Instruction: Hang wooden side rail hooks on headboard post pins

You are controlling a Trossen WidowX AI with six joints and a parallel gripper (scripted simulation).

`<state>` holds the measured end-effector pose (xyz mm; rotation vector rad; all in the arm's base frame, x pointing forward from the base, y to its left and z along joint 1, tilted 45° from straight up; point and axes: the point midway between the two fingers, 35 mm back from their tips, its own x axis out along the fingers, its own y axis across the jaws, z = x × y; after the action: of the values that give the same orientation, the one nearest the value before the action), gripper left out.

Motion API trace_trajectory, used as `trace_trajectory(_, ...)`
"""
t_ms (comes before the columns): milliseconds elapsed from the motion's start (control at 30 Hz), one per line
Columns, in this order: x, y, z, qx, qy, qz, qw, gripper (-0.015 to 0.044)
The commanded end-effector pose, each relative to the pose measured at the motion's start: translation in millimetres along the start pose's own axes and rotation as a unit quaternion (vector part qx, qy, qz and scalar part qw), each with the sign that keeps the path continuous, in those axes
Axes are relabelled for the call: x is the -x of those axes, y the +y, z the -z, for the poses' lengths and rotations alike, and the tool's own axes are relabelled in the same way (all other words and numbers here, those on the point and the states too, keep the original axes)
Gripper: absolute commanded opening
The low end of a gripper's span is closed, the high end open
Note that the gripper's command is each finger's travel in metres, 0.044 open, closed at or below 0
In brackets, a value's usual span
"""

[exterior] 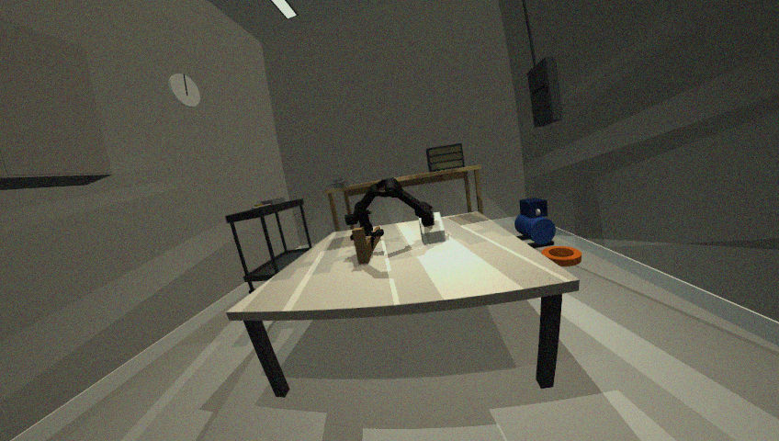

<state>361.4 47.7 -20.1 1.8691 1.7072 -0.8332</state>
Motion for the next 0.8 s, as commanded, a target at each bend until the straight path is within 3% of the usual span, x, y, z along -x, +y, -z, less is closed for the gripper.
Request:
trace_trajectory(0,2.0,1.2,0.1,0.010,0.000,-0.003,1.000,0.0000)
trace_trajectory(767,5.9,1.2,0.1,0.010,0.000,-0.003,1.000,0.0000)
